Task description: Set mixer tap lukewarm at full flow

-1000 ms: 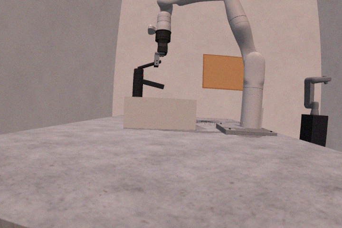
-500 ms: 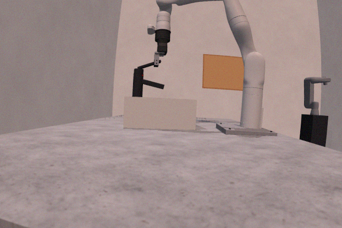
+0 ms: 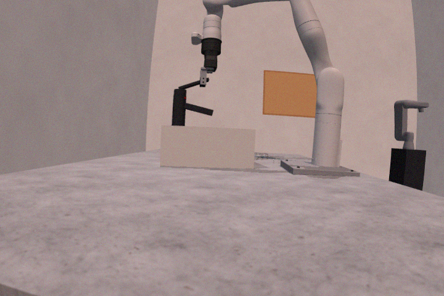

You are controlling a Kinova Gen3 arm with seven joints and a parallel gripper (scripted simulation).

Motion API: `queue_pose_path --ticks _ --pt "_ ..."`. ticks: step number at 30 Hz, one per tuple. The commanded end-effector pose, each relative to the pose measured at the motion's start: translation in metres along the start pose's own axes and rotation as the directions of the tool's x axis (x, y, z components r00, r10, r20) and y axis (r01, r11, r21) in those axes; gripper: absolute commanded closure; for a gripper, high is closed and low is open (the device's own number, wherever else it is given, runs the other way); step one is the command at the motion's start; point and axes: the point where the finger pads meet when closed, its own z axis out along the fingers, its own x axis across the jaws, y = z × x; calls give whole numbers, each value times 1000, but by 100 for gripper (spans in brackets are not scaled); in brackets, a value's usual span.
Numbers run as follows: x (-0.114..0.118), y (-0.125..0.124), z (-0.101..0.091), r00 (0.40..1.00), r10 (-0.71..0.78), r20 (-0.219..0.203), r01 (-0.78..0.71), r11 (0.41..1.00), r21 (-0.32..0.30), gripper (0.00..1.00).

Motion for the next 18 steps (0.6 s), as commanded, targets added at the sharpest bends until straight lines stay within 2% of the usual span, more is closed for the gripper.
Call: queue_pose_path --ticks 1,18 --pt "0 -3 -5 1000 -1 -3 1 1000 12 100" --pt "0 -3 -6 1000 -1 -3 1 1000 12 100"
